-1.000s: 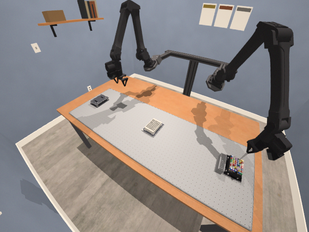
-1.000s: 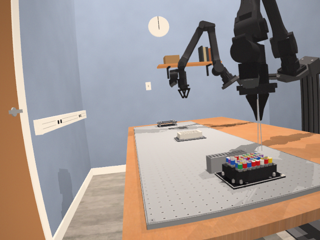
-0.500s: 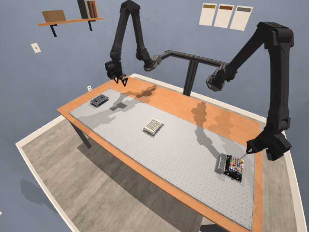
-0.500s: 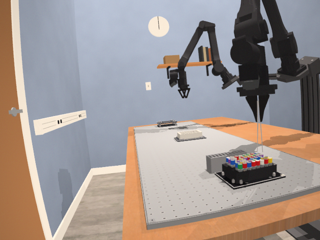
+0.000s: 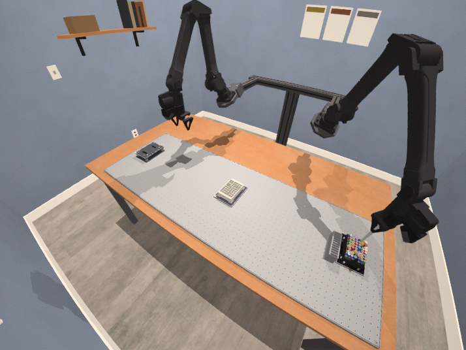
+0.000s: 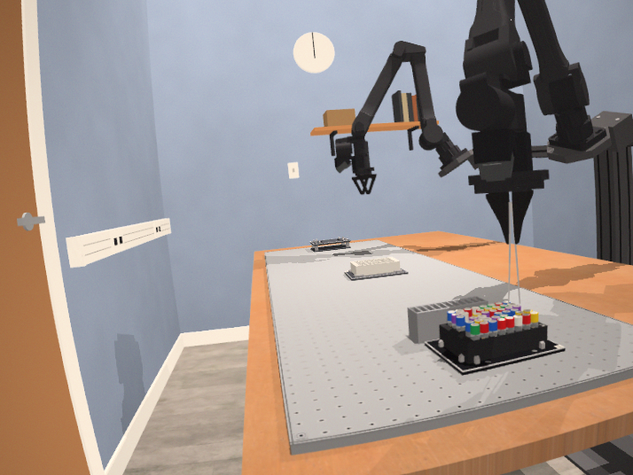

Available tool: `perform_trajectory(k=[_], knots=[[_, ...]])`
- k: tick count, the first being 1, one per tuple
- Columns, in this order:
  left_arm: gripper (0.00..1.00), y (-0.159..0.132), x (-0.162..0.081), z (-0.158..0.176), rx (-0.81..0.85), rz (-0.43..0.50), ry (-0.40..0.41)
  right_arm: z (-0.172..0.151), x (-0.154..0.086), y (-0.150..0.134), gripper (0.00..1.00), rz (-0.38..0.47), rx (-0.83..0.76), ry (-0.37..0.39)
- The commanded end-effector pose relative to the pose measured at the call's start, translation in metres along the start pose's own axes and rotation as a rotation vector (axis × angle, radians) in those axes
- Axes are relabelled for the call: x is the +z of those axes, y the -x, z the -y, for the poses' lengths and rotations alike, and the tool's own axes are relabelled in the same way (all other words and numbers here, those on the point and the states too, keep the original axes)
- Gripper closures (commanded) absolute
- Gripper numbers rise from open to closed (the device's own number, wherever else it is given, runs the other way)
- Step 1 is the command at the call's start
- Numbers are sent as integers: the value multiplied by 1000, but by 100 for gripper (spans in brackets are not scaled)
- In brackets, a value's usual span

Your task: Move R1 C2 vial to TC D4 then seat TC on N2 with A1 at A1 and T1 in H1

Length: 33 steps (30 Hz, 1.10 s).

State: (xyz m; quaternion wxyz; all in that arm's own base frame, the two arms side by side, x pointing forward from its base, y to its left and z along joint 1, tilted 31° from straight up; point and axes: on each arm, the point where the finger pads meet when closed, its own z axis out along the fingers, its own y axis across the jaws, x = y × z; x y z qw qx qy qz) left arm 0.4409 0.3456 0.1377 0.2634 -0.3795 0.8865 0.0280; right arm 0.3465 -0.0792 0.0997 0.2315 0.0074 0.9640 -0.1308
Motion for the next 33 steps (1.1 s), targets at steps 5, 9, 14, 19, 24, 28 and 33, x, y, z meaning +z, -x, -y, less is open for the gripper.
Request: perform_trajectory(k=[5, 9, 14, 19, 24, 28, 33], knots=[[89, 3, 9, 5, -1, 1, -3, 2, -5, 11, 0, 24, -10, -2], [89, 4, 10, 5, -2, 3, -2, 2, -5, 11, 0, 24, -10, -2], [89, 4, 11, 5, -2, 3, -3, 2, -5, 11, 0, 24, -10, -2], [89, 5, 12, 5, -1, 2, -3, 2, -5, 11, 0, 24, -10, -2], [89, 6, 13, 5, -1, 7, -4, 2, -5, 11, 0, 24, -10, -2], [89, 8, 13, 6, 0, 11, -4, 2, -5, 11, 0, 24, -10, -2], [89, 9, 14, 5, -1, 13, -4, 2, -5, 11, 0, 24, -10, -2]])
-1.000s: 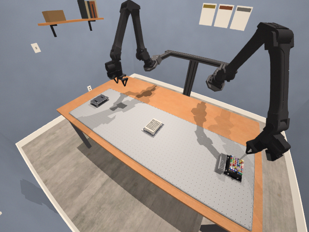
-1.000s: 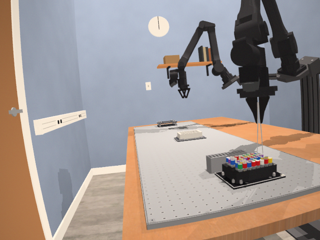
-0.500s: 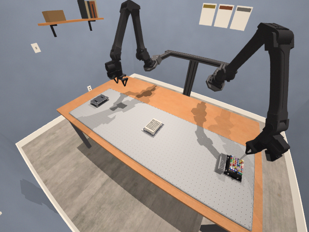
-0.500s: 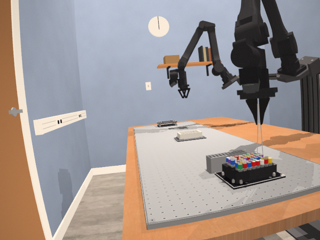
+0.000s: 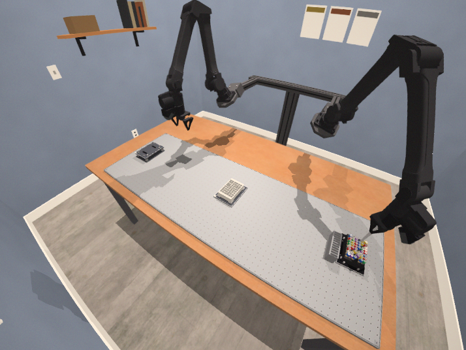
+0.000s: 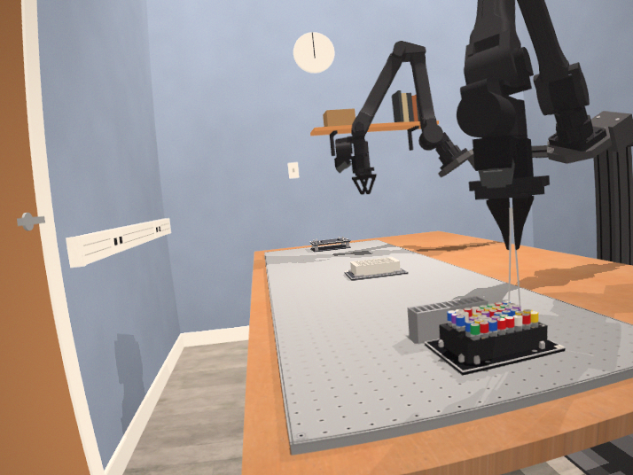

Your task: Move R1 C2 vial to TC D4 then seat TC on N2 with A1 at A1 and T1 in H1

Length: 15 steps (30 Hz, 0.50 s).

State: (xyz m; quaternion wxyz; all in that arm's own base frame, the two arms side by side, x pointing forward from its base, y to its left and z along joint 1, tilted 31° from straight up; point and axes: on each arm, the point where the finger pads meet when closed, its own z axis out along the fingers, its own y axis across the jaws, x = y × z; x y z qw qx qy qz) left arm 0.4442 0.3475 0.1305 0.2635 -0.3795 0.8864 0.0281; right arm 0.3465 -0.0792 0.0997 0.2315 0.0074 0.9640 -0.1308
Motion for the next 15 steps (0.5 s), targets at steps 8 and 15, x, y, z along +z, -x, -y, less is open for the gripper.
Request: perform_trajectory(k=[8, 15], knots=[[89, 10, 7, 6, -1, 12, -4, 2, -5, 11, 0, 24, -10, -2], [89, 11, 8, 6, 0, 15, -5, 2, -5, 11, 0, 24, -10, -2]])
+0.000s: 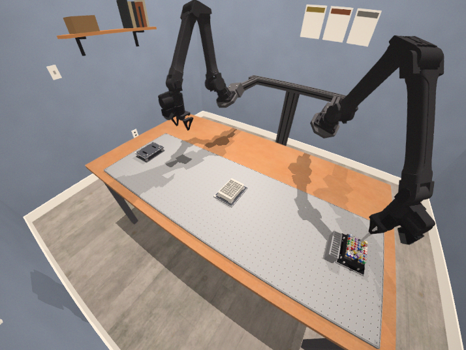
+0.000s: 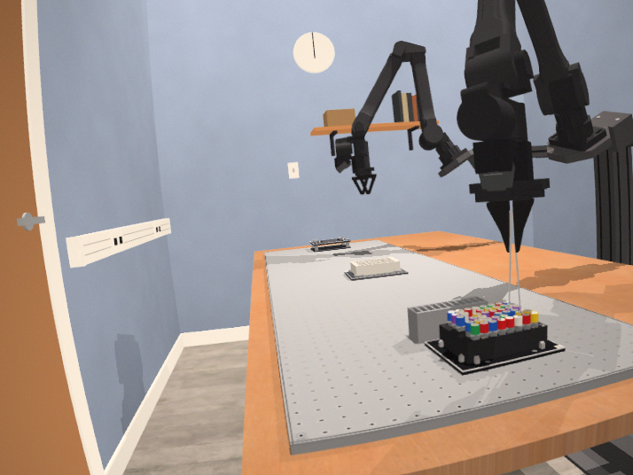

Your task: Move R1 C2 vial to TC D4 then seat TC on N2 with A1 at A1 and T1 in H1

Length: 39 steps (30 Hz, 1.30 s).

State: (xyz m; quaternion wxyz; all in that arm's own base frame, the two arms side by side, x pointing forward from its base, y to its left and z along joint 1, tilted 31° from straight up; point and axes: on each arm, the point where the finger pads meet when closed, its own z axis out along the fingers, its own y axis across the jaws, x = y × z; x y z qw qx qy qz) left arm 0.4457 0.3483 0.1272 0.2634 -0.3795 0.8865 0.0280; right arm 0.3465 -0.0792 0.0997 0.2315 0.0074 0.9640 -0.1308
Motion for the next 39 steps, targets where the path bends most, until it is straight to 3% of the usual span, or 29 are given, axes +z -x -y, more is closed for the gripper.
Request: perform_trajectory(k=[1, 39], knots=[[89, 13, 5, 6, 0, 22, -6, 2, -5, 11, 0, 24, -10, -2], [89, 13, 13, 6, 0, 20, -6, 2, -5, 11, 0, 24, -10, -2]])
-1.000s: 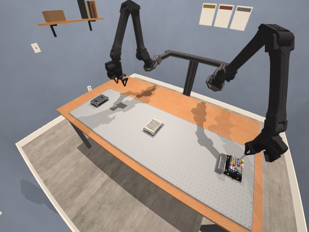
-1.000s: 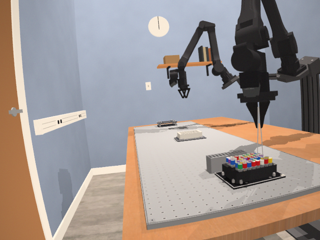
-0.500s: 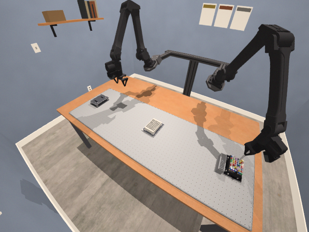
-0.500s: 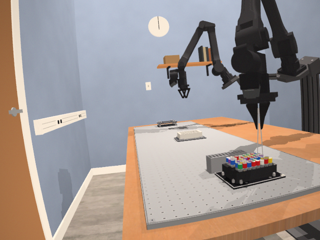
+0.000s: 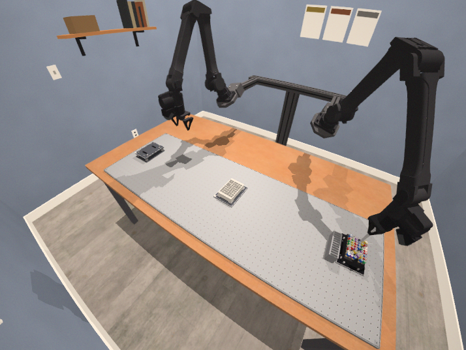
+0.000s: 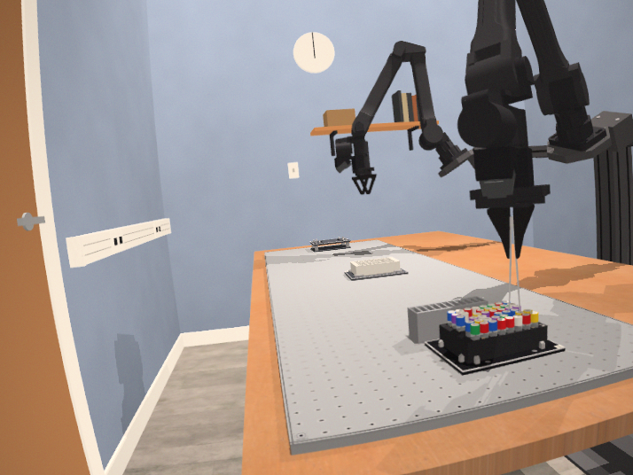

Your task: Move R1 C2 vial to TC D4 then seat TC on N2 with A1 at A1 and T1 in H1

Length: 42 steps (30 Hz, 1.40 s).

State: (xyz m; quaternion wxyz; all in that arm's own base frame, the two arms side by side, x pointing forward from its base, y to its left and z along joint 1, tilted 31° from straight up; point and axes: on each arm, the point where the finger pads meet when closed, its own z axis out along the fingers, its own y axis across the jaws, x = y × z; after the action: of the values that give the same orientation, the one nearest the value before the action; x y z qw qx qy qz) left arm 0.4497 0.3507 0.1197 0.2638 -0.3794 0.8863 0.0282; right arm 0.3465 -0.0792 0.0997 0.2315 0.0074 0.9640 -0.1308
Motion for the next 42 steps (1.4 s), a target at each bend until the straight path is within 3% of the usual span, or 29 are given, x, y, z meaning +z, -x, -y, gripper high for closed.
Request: perform_trajectory(k=[1, 40, 42], knots=[[89, 13, 4, 7, 0, 18, -6, 2, -5, 11, 0, 24, -10, -2], [91, 13, 5, 7, 0, 17, -6, 2, -5, 11, 0, 24, -10, -2], [91, 18, -8, 7, 2, 40, -8, 2, -5, 11, 0, 24, -10, -2]])
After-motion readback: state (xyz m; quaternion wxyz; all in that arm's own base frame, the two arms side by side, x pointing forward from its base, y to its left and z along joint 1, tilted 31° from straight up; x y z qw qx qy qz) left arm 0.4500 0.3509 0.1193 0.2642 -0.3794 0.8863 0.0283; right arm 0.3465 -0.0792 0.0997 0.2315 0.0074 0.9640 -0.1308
